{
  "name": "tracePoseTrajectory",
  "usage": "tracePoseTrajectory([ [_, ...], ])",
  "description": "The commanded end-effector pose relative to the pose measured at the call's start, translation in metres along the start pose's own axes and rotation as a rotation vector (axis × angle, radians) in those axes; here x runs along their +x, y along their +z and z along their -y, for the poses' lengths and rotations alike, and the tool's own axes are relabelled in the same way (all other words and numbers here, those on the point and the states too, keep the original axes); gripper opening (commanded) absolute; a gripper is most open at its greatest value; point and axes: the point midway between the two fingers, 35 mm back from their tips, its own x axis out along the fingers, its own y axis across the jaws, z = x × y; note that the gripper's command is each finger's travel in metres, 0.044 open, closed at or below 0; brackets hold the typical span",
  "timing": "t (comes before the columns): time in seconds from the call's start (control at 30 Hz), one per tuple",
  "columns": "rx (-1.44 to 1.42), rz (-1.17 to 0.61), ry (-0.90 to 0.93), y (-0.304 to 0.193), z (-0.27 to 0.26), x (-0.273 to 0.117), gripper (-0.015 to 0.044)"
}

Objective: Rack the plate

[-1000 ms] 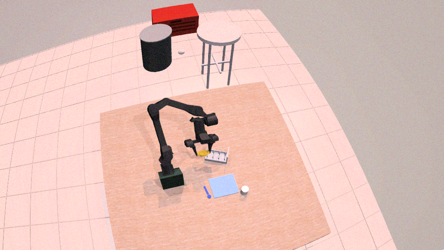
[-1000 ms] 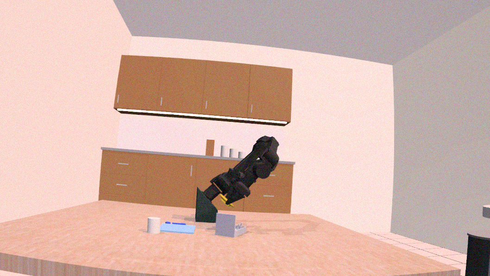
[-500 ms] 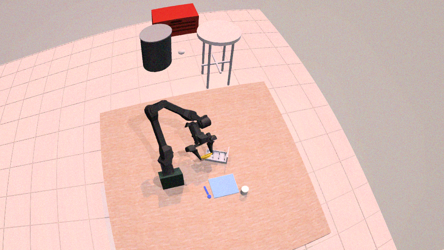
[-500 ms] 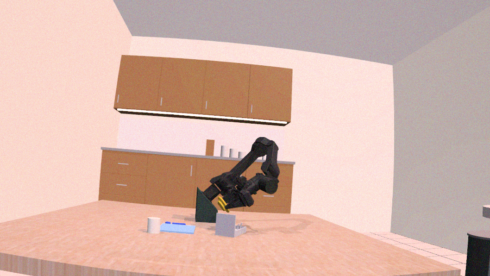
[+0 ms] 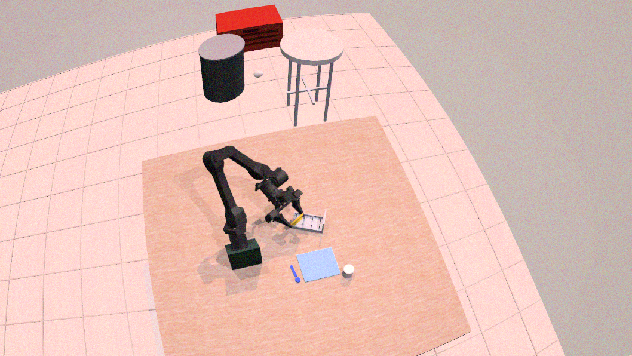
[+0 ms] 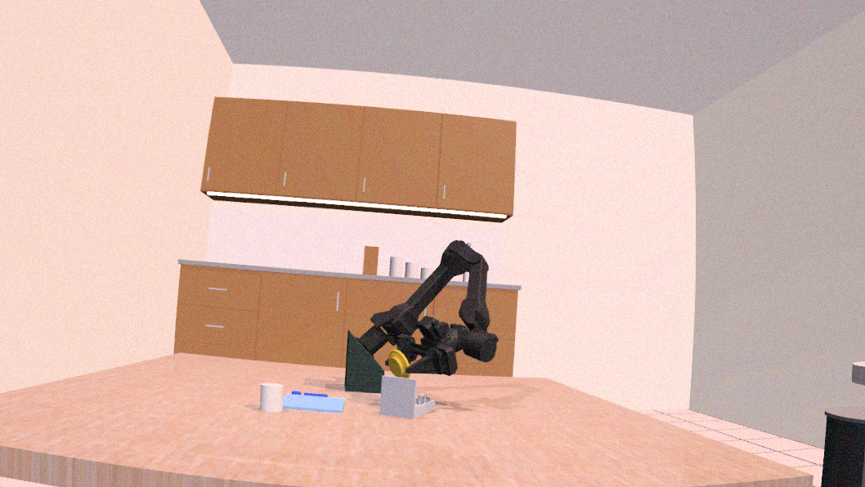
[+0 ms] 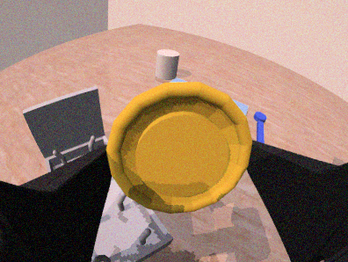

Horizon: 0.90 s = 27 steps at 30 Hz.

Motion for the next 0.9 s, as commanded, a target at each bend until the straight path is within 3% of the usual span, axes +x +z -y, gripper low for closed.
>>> tracePoseTrajectory([
  [0.0, -0.016, 0.061, 0.063, -0.002, -0.002, -0.002, 0.0],
  [0.87, -0.02, 0.381, 0.545, -0.019, -0.007, -0.047, 0.0],
])
